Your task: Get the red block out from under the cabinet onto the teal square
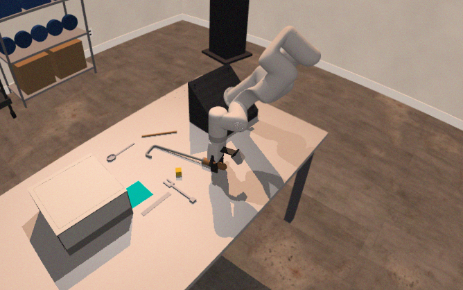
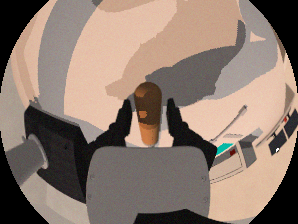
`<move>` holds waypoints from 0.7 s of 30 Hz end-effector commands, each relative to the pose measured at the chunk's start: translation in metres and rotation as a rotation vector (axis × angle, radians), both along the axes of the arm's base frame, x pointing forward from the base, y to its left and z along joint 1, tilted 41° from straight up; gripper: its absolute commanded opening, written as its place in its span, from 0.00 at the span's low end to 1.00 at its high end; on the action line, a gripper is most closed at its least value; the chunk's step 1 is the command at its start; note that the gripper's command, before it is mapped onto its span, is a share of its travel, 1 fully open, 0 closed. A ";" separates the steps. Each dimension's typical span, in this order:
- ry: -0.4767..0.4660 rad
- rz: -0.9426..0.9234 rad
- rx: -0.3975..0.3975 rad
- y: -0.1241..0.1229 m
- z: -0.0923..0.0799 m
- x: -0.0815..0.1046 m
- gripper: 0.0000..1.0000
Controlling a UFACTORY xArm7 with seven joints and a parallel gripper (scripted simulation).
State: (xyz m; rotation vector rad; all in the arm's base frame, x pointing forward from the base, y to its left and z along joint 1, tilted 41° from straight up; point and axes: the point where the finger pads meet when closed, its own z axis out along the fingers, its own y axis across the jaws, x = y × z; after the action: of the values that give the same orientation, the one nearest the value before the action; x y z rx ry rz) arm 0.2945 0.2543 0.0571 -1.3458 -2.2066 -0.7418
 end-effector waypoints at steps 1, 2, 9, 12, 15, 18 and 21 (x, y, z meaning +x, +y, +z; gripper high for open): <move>-0.002 -0.003 0.000 -0.001 0.000 0.001 0.57; -0.002 -0.003 0.000 -0.001 0.000 0.001 0.57; -0.002 -0.003 0.000 -0.001 0.000 0.001 0.00; -0.002 -0.003 0.000 -0.001 0.000 0.001 0.00; -0.002 -0.003 0.000 -0.001 0.000 0.001 0.00; -0.002 -0.003 0.000 -0.001 0.000 0.001 0.00; -0.002 -0.003 0.000 -0.001 0.000 0.001 0.00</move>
State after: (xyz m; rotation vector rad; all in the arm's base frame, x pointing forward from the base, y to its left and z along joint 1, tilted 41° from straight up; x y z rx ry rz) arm 0.2948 0.2543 0.0572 -1.3464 -2.2066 -0.7423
